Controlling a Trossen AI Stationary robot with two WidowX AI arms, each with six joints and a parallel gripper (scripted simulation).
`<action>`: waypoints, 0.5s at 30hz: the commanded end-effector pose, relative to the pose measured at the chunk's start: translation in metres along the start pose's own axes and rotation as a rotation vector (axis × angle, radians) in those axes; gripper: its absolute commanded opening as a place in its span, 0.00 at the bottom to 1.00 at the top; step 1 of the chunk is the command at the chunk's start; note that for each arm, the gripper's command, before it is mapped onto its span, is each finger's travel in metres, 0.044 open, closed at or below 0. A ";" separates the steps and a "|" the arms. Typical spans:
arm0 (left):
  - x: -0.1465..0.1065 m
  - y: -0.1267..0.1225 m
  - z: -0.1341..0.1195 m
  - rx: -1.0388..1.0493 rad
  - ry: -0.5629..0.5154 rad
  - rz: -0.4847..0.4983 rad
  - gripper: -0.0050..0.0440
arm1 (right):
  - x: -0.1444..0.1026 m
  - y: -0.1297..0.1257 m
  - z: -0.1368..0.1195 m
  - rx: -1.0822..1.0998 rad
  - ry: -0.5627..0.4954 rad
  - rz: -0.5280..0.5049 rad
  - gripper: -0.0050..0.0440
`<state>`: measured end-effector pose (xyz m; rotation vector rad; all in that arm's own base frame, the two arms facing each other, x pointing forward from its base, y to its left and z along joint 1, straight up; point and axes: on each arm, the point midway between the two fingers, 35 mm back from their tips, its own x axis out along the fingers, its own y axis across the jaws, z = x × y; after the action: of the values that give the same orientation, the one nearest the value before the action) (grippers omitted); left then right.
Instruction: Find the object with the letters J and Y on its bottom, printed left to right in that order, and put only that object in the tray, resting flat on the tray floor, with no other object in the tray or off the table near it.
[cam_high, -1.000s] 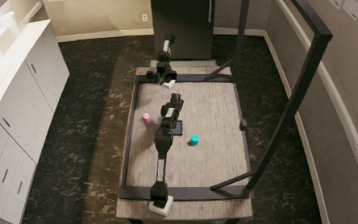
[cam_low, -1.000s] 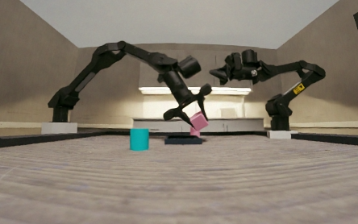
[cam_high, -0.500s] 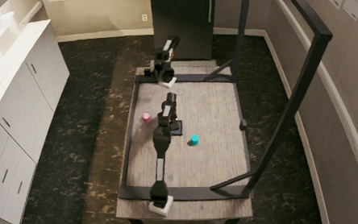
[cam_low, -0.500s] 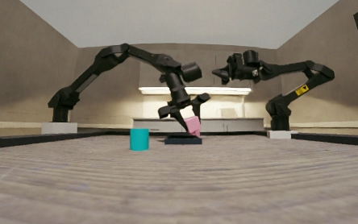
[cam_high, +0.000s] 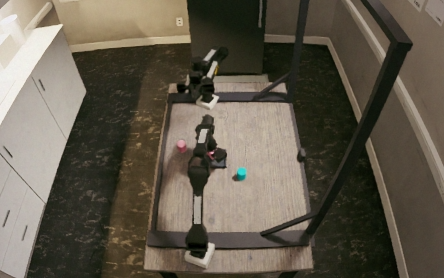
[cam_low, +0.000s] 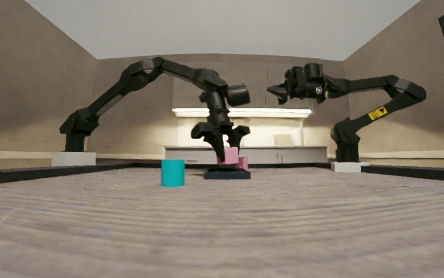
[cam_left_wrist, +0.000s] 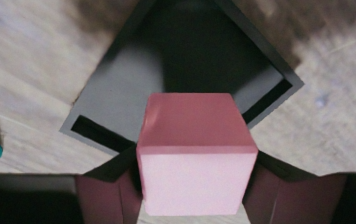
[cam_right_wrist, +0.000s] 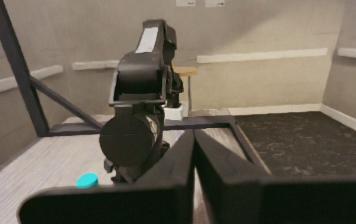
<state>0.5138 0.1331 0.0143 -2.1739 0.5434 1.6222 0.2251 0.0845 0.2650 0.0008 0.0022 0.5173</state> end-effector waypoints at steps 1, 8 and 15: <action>-0.014 -0.004 -0.004 -0.079 0.017 0.009 0.45 | -0.005 0.000 0.014 -0.014 -0.026 0.005 0.00; -0.015 -0.002 -0.004 -0.117 0.016 0.021 0.45 | -0.005 -0.001 0.008 -0.007 -0.013 0.004 0.00; 0.004 0.002 0.001 -0.117 -0.001 0.035 0.45 | -0.005 -0.001 0.008 -0.007 -0.013 0.004 0.00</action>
<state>0.5104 0.1331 0.0076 -2.2499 0.5036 1.7283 0.2228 0.0810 0.2655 0.0013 0.0047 0.5190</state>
